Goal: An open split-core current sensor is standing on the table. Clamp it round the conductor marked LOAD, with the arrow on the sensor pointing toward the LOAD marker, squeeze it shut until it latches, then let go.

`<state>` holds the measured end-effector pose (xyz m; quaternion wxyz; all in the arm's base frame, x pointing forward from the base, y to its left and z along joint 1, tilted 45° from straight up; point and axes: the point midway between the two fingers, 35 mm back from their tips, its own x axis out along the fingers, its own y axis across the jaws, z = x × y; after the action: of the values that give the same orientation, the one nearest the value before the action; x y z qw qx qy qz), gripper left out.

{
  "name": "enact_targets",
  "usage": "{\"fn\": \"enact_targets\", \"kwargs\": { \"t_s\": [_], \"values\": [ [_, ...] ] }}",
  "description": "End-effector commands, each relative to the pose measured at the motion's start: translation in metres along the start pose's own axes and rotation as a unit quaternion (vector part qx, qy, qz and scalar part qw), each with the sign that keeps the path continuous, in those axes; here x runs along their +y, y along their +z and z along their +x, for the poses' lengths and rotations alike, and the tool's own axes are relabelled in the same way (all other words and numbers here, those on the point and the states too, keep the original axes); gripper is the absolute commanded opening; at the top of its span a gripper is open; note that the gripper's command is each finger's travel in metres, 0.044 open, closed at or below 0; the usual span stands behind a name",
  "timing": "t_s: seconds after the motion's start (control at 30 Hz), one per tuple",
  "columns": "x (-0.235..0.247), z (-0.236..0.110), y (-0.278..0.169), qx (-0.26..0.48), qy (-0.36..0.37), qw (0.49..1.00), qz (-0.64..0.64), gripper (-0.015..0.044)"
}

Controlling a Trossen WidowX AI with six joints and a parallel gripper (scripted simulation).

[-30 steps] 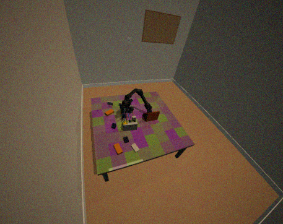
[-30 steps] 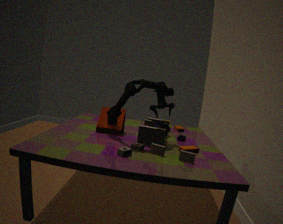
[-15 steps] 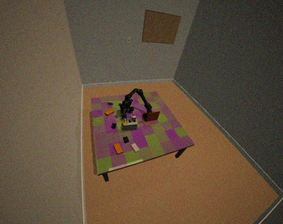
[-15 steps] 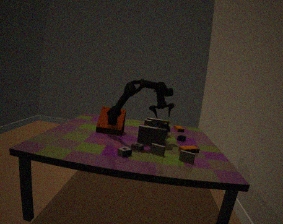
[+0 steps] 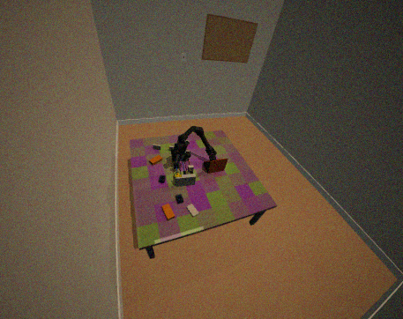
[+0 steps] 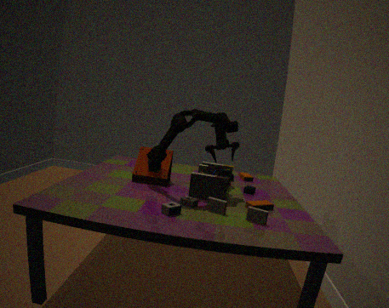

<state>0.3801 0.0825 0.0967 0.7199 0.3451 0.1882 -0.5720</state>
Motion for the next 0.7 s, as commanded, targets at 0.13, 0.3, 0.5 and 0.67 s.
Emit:
{"fn": "enact_targets", "kwargs": {
  "t_s": [0.13,0.3,0.5,0.67],
  "values": [
    [0.001,0.0,0.001,-0.002,0.002,1.0,0.003,0.044],
    [-0.008,-0.001,-0.006,-0.02,0.007,0.999,-0.042,0.044],
    [-0.071,-0.015,-0.047,-0.217,0.086,0.878,-0.418,0.044],
    [-0.093,-0.026,-0.06,-0.301,0.123,0.771,-0.547,0.044]
  ]
}}
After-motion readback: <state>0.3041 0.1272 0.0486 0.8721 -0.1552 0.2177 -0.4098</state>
